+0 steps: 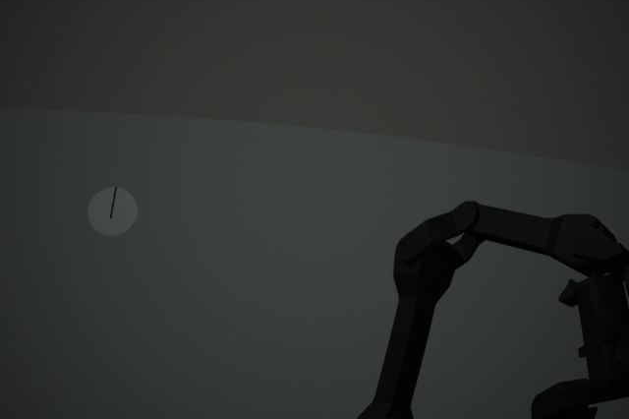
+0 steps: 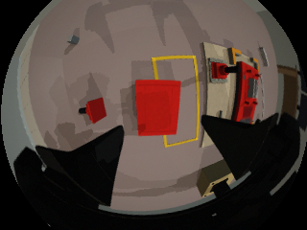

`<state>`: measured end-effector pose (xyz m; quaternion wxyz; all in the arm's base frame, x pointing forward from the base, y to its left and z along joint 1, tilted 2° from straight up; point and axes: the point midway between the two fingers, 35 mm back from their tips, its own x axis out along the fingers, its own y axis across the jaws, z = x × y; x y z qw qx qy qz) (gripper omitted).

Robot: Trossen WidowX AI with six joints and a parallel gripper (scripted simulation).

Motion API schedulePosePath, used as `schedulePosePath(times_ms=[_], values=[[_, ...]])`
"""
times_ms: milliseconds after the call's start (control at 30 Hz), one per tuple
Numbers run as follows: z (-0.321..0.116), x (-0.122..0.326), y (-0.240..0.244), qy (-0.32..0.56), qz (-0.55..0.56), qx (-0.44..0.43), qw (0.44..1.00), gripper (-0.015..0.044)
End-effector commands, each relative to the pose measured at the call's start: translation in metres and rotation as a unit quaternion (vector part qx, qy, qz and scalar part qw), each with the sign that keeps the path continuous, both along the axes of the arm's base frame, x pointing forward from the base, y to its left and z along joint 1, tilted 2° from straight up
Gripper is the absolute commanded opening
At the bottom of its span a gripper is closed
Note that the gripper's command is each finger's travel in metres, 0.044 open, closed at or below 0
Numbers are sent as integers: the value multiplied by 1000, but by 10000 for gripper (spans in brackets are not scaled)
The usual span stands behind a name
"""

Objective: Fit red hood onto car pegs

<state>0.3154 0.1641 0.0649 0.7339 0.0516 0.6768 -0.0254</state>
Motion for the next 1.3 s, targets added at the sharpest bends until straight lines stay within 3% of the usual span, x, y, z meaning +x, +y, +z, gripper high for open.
schedulePosePath(times_ms=[0,1267], values=[[2,1,-1,17,-52,10,998,440],[-17,2,-1,17,-52,10,998,440]])
